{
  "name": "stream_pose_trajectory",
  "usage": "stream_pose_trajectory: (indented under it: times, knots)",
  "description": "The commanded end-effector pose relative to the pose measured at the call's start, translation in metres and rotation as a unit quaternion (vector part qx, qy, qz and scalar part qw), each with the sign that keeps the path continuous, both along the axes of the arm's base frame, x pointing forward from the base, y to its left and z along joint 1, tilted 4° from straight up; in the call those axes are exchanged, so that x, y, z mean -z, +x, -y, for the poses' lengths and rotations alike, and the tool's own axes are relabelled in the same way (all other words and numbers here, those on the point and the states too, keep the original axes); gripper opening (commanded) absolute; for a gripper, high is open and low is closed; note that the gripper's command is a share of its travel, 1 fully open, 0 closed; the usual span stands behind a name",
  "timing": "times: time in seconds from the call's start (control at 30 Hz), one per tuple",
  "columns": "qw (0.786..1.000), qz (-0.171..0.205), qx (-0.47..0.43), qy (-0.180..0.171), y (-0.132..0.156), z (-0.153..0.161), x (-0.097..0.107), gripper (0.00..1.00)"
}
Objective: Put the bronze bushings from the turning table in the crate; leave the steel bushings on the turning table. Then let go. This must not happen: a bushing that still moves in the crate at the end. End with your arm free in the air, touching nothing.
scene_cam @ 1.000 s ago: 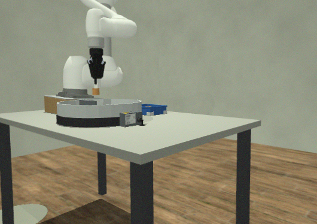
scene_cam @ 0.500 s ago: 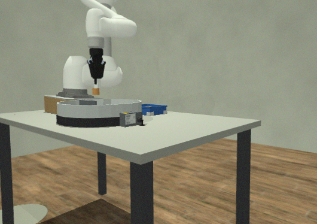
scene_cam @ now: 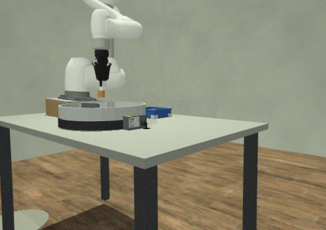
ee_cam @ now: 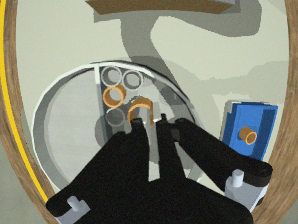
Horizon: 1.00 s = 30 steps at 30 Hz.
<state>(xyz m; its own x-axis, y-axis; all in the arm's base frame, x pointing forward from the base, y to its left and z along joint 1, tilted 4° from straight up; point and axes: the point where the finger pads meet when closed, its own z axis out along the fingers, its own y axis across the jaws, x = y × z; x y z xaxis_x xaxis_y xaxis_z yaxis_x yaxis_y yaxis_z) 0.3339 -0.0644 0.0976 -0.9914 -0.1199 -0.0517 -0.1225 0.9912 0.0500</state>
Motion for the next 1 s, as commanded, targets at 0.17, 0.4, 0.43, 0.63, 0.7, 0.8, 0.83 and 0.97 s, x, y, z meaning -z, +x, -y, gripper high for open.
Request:
stream_pose_trajectory:
  times: [0.17, 0.4, 0.43, 0.63, 0.7, 0.8, 0.83, 0.97]
  knots:
    - [1.000, -0.001, 0.000, -0.002, 0.015, -0.048, -0.005, 0.00]
    - [1.000, -0.001, 0.000, -0.002, 0.034, -0.109, -0.009, 0.00]
    - [1.000, -0.001, 0.000, -0.002, 0.034, -0.109, -0.009, 0.00]
    - [1.000, -0.001, 0.000, -0.002, 0.049, -0.157, -0.013, 0.00]
    - [1.000, -0.001, 0.000, -0.002, 0.053, -0.173, -0.014, 0.00]
    - [1.000, -0.001, 0.000, -0.002, 0.061, -0.197, -0.015, 0.00]
    - [1.000, -0.001, 0.000, -0.002, 0.063, -0.206, -0.016, 0.00]
    - [1.000, -0.001, 0.000, -0.002, 0.073, -0.238, -0.018, 0.00]
